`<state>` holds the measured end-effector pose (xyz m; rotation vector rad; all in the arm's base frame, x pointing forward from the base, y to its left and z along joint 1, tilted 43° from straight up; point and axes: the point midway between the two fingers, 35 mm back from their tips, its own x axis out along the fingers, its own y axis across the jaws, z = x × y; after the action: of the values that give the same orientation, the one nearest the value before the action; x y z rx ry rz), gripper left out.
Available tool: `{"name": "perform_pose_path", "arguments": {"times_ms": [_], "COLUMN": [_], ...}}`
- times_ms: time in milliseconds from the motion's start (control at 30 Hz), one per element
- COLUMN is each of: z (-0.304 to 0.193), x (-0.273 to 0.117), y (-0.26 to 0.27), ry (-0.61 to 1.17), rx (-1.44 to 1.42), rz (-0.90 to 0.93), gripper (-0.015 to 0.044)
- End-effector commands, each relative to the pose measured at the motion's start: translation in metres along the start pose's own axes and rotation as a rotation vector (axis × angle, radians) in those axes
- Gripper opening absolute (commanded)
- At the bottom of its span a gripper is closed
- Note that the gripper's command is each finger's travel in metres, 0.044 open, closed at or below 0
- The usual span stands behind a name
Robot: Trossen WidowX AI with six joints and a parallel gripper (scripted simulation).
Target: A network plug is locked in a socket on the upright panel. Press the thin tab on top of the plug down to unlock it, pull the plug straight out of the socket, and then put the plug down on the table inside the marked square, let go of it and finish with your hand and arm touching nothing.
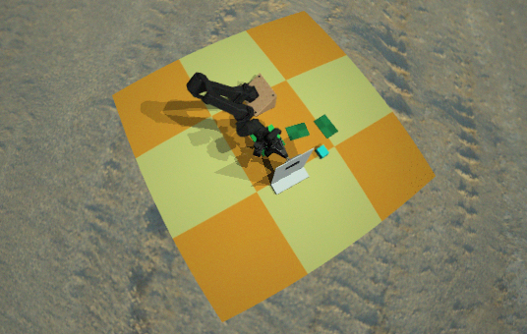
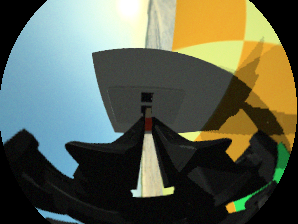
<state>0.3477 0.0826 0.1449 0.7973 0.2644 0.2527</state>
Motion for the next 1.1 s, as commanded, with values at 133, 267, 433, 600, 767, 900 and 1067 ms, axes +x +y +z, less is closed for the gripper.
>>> {"name": "perform_pose_path", "arguments": {"times_ms": [133,267,433,600,767,900,1067], "z": [-0.002,-0.002,-0.002,-0.002,-0.002,-0.003,-0.003], "x": [-0.005,-0.007,-0.009,-0.011,-0.013,-0.015,-0.017], "y": [-0.001,-0.001,-0.001,-0.001,-0.001,-0.001,-0.001], "ry": [0.003,0.003,0.003,0.003,0.003,0.003,0.003], "rx": [0.003,0.003,0.003,0.003,0.003,0.003,0.003], "rz": [-0.004,-0.004,-0.004,-0.005,-0.005,-0.005,-0.005], "gripper": [0.0,0.0,0.0,0.0,0.0,0.0,0.0]}}
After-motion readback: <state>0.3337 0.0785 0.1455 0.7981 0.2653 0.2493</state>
